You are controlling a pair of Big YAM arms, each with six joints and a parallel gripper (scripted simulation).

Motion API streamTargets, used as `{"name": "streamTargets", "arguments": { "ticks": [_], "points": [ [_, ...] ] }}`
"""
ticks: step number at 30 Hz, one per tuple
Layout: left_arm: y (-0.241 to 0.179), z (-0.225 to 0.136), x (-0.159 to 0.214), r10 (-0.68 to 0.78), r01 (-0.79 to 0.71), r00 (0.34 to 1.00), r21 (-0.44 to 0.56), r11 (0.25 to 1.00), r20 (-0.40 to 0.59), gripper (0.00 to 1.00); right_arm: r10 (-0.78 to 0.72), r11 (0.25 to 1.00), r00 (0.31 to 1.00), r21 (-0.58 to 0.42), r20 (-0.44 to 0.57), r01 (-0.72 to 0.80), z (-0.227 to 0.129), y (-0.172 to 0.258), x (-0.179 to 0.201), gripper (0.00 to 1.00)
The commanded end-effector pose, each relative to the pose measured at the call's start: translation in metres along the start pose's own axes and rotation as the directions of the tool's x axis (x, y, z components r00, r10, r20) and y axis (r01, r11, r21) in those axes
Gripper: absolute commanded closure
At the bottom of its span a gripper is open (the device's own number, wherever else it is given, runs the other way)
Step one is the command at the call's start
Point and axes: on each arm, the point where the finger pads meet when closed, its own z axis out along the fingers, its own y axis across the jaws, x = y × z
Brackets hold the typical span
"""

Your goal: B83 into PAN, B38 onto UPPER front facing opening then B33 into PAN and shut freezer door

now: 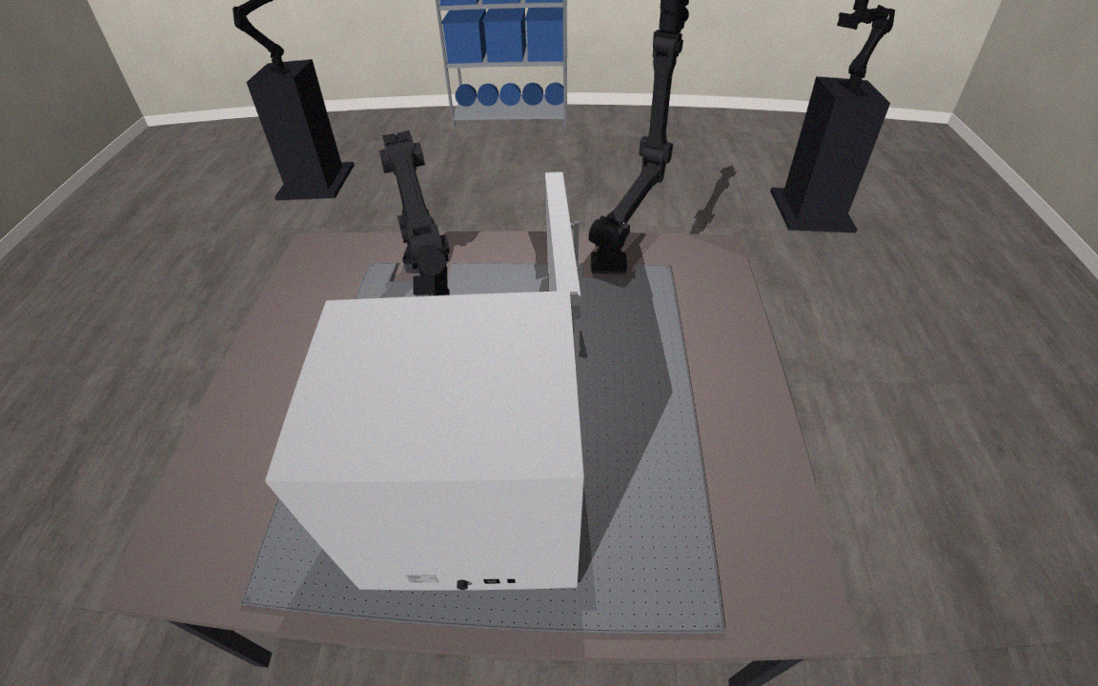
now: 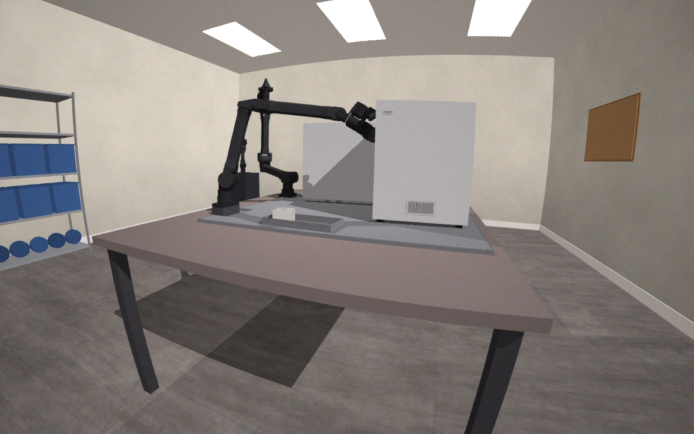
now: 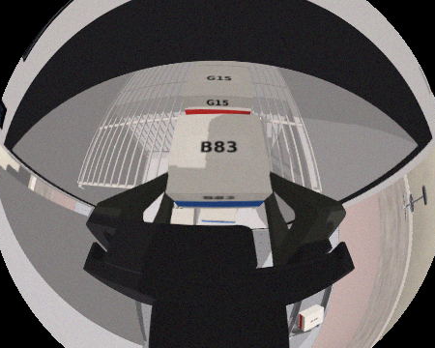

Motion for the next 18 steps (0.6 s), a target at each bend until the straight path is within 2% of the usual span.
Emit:
{"name": "streamTargets", "arguments": {
  "ticks": [1,15,16,18],
  "points": [
    [0.001,0.001,0.013,-0.013,0.012,0.999,-0.002,1.000,-0.037,1.00,0.009,1.000,0.998,0.000,0.056,-0.008,-0.004,-0.006,-0.041,0.23],
    [0.001,0.001,0.013,-0.013,0.012,0.999,-0.002,1.000,-0.037,1.00,0.009,1.000,0.998,0.000,0.056,-0.009,-0.004,-0.006,-0.041,0.23],
    [0.001,0.001,0.013,-0.013,0.012,0.999,-0.002,1.000,-0.037,1.00,0.013,1.000,0.998,-0.008,0.059,-0.012,-0.012,0.000,-0.036,0.23],
    [0.001,0.001,0.013,-0.013,0.012,0.999,-0.002,1.000,-0.037,1.00,0.022,1.000,0.994,-0.010,0.107,-0.021,-0.033,-0.007,-0.064,0.23]
  ]
}}
